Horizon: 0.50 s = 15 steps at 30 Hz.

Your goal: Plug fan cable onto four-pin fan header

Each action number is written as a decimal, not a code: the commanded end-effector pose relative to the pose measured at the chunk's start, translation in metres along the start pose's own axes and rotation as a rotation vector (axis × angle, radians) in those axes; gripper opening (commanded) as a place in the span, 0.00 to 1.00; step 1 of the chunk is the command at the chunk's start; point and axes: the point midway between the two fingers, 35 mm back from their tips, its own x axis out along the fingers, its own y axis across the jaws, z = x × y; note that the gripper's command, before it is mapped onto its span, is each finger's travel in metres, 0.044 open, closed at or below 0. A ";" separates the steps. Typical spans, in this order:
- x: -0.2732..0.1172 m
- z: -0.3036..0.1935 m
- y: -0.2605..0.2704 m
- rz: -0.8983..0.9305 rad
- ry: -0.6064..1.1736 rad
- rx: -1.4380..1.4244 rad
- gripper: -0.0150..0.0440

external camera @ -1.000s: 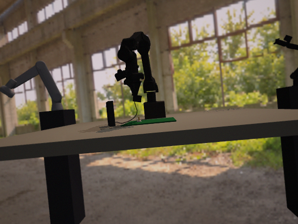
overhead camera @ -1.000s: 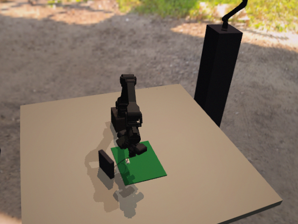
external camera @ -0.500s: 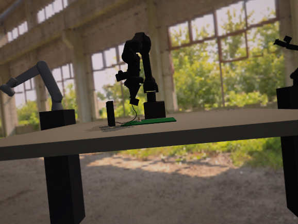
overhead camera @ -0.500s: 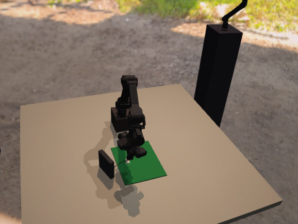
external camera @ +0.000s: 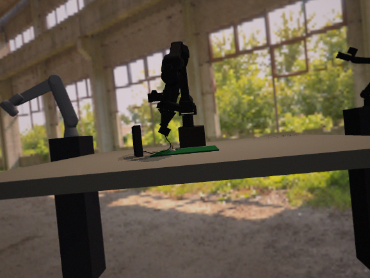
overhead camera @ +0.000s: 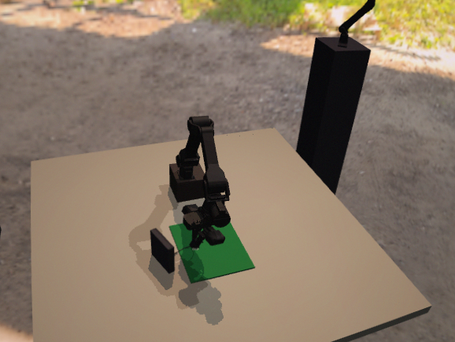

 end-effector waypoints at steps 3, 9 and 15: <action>0.010 -0.004 -0.002 -0.034 -0.072 0.000 0.25; 0.014 -0.005 -0.002 -0.049 -0.151 0.003 0.25; 0.017 -0.006 -0.001 -0.060 -0.231 0.006 0.25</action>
